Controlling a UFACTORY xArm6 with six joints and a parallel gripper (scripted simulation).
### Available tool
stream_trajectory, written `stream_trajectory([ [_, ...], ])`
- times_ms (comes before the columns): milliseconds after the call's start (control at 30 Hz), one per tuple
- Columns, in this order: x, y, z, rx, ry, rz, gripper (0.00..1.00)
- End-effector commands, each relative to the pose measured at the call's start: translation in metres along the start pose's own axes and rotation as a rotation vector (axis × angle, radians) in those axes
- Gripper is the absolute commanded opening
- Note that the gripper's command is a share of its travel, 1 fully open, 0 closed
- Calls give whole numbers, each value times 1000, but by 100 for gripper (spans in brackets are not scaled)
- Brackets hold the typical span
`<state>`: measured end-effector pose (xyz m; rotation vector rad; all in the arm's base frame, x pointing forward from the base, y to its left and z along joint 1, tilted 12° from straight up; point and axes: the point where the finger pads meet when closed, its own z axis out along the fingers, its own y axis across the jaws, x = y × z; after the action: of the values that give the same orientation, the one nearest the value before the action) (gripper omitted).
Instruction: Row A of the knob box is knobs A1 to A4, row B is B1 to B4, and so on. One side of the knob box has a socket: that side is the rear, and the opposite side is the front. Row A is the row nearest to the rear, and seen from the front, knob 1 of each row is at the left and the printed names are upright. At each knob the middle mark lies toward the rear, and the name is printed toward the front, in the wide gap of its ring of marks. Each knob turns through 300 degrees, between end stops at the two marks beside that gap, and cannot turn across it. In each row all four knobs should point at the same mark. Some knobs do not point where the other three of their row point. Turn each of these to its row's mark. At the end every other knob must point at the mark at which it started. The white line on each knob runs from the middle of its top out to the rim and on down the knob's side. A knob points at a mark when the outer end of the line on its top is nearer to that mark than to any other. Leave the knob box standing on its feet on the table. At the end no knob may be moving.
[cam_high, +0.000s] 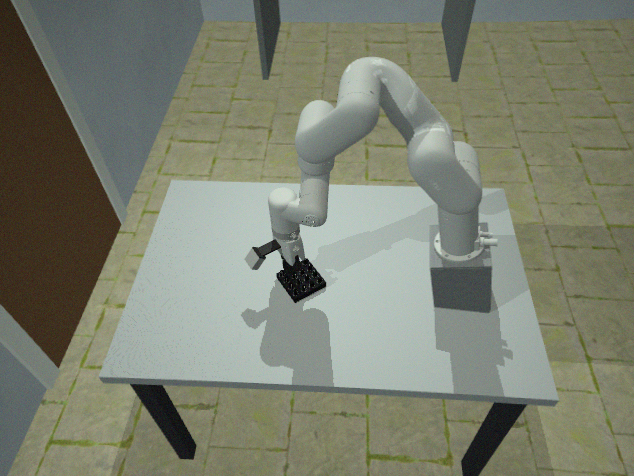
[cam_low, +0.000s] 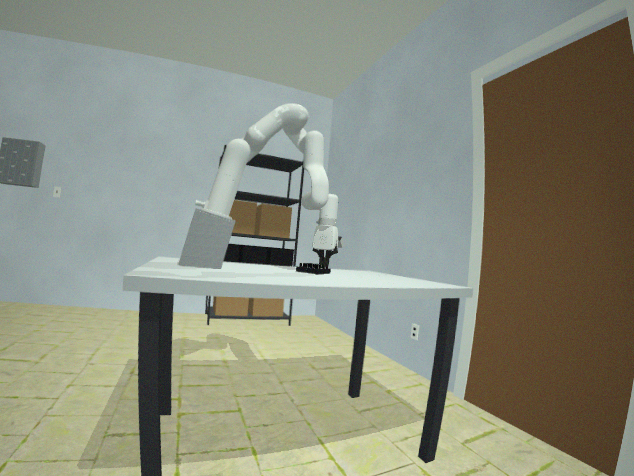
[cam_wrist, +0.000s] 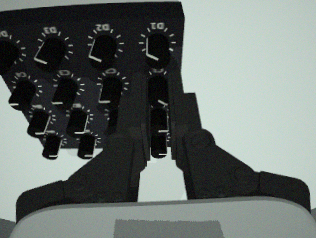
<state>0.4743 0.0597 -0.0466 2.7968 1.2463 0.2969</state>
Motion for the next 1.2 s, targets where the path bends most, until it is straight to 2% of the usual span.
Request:
stream_trajectory([
  [0,1,1,-1,-2,3,6,8],
  [367,1,1,-1,-2,3,49,8],
  [833,1,1,-1,-2,3,190,8],
  [1167,1,1,-1,-2,3,384,8],
])
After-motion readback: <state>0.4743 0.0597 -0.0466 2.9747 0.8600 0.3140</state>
